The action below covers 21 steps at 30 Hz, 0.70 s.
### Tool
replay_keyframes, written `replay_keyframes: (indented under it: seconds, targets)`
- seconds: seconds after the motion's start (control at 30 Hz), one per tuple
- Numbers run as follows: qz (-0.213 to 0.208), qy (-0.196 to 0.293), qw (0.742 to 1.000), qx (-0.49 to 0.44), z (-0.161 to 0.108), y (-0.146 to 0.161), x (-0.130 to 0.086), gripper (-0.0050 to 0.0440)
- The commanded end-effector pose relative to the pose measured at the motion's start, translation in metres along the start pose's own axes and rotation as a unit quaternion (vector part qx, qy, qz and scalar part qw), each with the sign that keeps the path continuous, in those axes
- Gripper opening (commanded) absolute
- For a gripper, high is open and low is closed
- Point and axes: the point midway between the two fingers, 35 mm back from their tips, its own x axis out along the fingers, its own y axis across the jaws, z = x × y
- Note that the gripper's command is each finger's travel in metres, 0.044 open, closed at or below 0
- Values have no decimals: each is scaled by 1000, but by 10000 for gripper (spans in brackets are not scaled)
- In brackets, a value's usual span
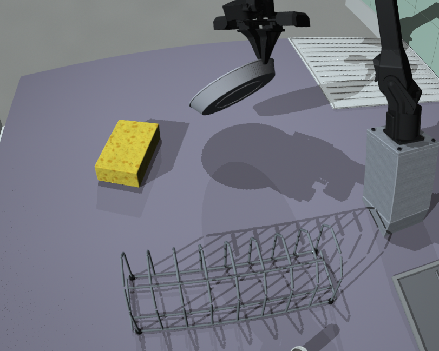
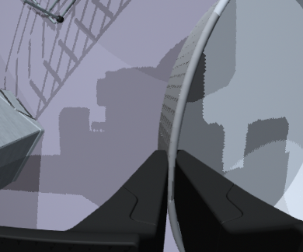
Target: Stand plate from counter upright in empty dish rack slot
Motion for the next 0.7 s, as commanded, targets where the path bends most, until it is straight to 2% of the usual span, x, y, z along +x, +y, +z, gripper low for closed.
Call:
replay_keyframes:
  seconds: [0.0,0.13,0.57,0.67]
  targets:
    - [-7,-6,1000,3,2,-1,-5,0]
    - [-7,-10,1000,8,2,0,-5,0]
    - [-14,-99,988,120,5,10,-20,0]
    - [-15,-106,986,128,6,10,-21,0]
